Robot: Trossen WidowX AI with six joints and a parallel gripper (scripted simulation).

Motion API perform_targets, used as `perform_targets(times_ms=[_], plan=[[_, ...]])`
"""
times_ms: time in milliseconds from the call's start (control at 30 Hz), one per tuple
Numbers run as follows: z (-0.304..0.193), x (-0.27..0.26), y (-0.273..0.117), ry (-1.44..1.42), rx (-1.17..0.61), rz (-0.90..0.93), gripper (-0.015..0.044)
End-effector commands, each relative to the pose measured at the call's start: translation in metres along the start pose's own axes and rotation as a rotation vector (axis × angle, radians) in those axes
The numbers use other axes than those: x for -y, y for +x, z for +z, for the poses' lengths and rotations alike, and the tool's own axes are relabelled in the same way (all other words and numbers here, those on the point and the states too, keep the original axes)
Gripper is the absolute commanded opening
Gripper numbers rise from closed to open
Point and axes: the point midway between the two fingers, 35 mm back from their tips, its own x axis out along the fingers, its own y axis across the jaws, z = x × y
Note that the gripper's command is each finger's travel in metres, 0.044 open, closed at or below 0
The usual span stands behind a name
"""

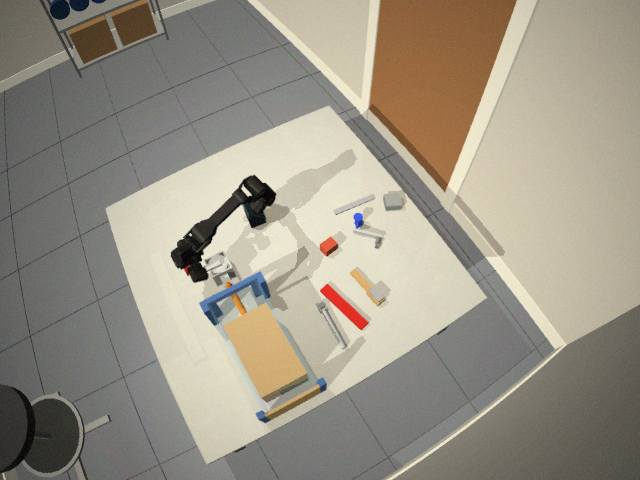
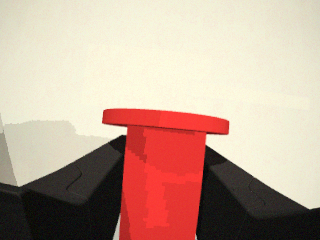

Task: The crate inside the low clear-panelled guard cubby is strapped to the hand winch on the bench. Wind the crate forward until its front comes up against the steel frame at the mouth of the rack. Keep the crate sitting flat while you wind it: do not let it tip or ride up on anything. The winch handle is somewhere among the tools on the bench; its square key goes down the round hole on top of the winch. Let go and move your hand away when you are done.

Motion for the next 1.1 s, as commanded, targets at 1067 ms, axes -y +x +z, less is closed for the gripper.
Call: perform_targets(times_ms=[1067], plan=[[-0.015,-0.05,-0.005,-0.016,-0.012,0.028,0.0]])
